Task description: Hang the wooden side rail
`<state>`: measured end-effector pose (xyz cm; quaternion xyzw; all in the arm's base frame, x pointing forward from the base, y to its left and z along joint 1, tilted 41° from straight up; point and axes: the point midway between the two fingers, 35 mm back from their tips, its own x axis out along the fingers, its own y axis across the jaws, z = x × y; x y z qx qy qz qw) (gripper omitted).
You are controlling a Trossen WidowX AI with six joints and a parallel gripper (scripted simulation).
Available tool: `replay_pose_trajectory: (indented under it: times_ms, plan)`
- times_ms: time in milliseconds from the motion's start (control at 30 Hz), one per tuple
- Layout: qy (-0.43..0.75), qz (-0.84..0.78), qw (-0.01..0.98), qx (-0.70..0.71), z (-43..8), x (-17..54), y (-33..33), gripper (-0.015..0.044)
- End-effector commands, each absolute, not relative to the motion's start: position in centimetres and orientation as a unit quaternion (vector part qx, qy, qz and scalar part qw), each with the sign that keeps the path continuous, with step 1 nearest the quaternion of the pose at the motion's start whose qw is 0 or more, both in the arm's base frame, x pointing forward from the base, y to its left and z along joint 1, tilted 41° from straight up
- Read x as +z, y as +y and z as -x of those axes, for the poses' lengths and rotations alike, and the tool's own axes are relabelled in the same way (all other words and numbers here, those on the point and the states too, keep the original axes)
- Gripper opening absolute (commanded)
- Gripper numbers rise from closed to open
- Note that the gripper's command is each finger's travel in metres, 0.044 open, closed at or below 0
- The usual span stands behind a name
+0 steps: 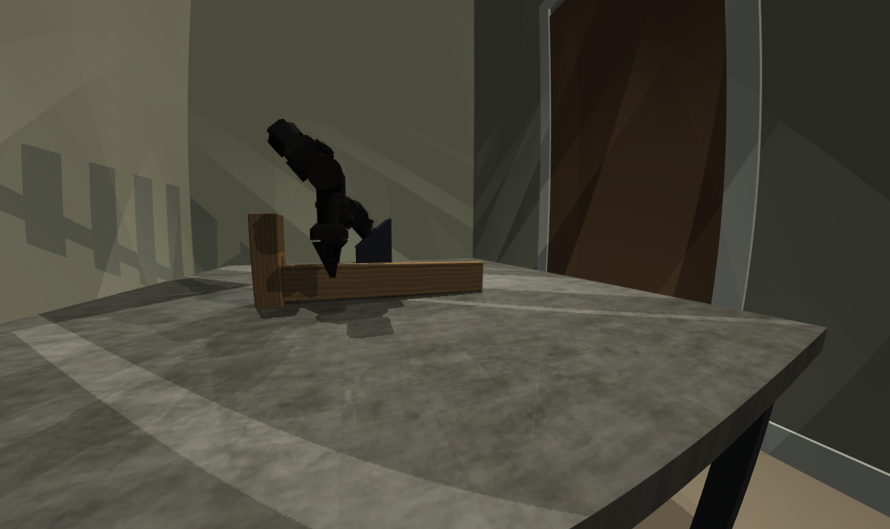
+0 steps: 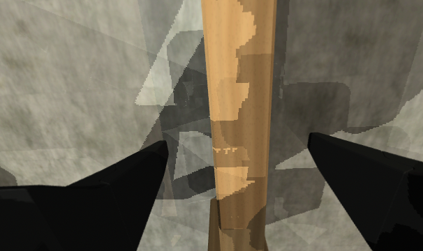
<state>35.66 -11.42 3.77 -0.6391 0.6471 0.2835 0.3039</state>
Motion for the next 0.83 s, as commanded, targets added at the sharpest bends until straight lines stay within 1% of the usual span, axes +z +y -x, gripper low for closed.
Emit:
replay_pose_trajectory:
  times_ms: [0, 267, 800]
  plan:
    - [0.648, 0.64, 0.306, 0.277, -35.8, 4.8, -10.9, 0.044]
    - [0.648, 0.64, 0.307, 0.278, -35.9, 2.8, -8.6, 0.044]
    - [0.644, 0.643, 0.307, 0.278, -36.1, 3.1, -8.6, 0.044]
